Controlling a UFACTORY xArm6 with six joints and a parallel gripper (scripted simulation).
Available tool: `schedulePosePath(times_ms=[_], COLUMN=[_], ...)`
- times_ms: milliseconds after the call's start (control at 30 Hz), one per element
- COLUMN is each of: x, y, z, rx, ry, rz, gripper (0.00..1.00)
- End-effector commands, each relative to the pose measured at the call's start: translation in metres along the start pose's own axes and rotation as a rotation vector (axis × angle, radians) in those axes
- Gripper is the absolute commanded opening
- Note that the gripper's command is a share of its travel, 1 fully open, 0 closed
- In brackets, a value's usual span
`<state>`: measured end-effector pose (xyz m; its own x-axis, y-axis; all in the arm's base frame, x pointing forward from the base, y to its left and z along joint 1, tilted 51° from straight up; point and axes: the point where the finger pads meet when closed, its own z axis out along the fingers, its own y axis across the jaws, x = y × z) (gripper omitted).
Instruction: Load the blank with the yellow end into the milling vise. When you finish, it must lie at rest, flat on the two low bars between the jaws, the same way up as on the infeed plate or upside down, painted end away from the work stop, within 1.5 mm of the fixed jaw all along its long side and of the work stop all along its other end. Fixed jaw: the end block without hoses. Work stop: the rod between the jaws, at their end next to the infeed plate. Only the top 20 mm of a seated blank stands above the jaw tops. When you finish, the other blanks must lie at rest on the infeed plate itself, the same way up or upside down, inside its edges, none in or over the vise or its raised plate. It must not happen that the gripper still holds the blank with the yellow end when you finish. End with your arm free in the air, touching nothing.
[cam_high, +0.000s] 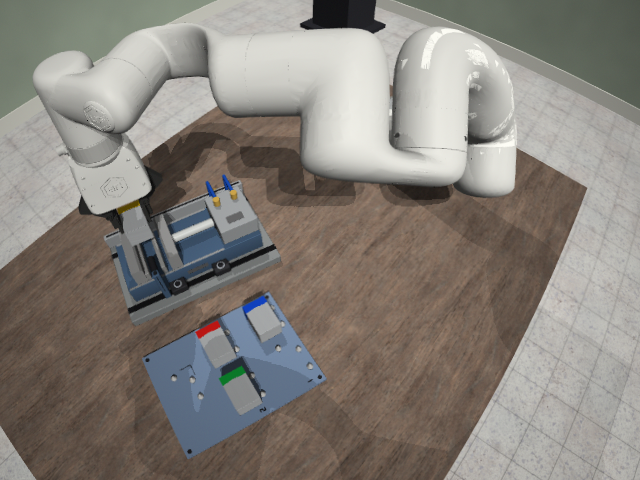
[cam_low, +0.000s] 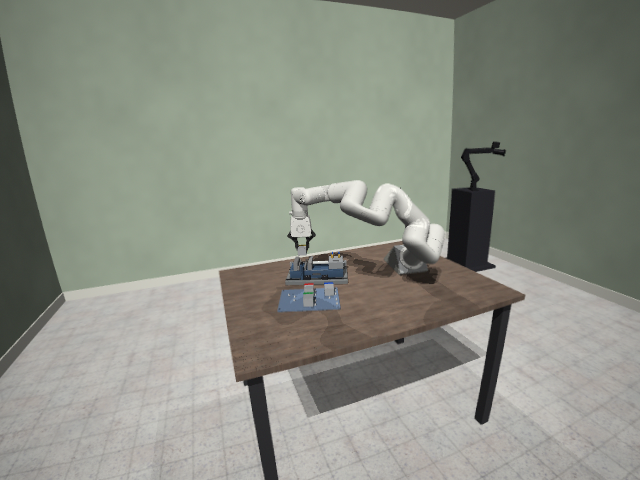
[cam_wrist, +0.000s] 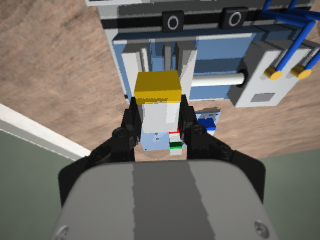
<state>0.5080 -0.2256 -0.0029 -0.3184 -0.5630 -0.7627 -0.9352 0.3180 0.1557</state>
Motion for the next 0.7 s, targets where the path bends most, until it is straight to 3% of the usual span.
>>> schedulePosePath(times_ms=[0, 667], x=[-0.0004, -0.0030], y=[-0.0008, 0.0007], z=[-0.0023, -0.0022], rx=[0.004, 0.004], ry=[0.002, 0.002], rz=[-0.001, -0.001], gripper=[0.00, 0.00])
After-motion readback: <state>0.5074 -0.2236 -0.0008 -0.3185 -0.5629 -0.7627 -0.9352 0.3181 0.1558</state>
